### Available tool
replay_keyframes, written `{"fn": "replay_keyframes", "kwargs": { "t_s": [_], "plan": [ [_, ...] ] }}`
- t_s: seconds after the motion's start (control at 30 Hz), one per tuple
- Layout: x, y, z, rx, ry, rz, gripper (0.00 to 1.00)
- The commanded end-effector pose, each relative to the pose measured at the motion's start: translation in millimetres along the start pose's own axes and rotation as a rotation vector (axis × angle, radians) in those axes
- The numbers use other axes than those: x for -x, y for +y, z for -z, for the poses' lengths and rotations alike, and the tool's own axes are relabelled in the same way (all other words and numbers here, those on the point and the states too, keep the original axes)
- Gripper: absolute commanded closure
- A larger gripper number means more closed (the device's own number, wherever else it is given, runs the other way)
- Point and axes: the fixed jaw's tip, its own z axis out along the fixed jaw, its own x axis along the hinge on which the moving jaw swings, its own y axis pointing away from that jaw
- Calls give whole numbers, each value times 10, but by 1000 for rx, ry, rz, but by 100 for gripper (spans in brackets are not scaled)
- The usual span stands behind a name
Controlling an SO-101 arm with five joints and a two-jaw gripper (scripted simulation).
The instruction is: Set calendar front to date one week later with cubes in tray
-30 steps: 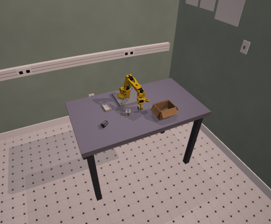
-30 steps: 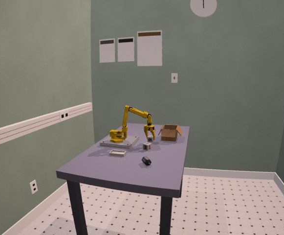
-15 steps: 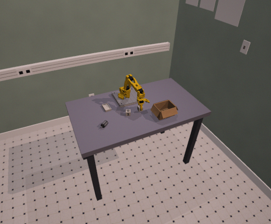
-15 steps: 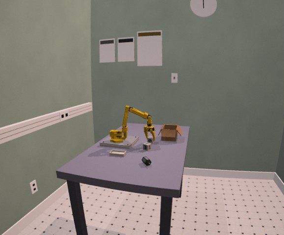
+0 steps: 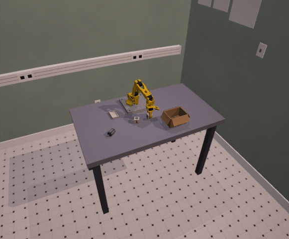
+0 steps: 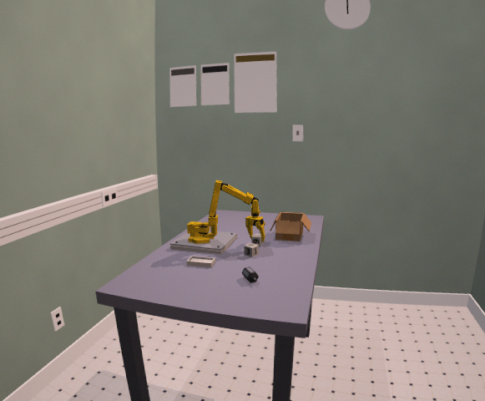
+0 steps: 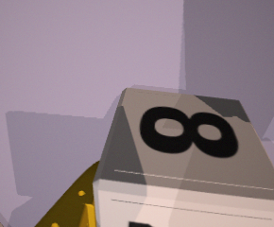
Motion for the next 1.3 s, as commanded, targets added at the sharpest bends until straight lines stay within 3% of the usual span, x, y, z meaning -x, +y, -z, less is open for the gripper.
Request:
{"fn": "replay_keyframes", "kwargs": {
  "t_s": [0.0,0.67,1.0,1.27],
  "plan": [
    [0,46,-49,23,8,8,100],
    [0,47,-68,23,8,8,100],
    [0,47,-68,23,8,8,77],
    [0,47,-68,23,8,8,76]
  ]
}}
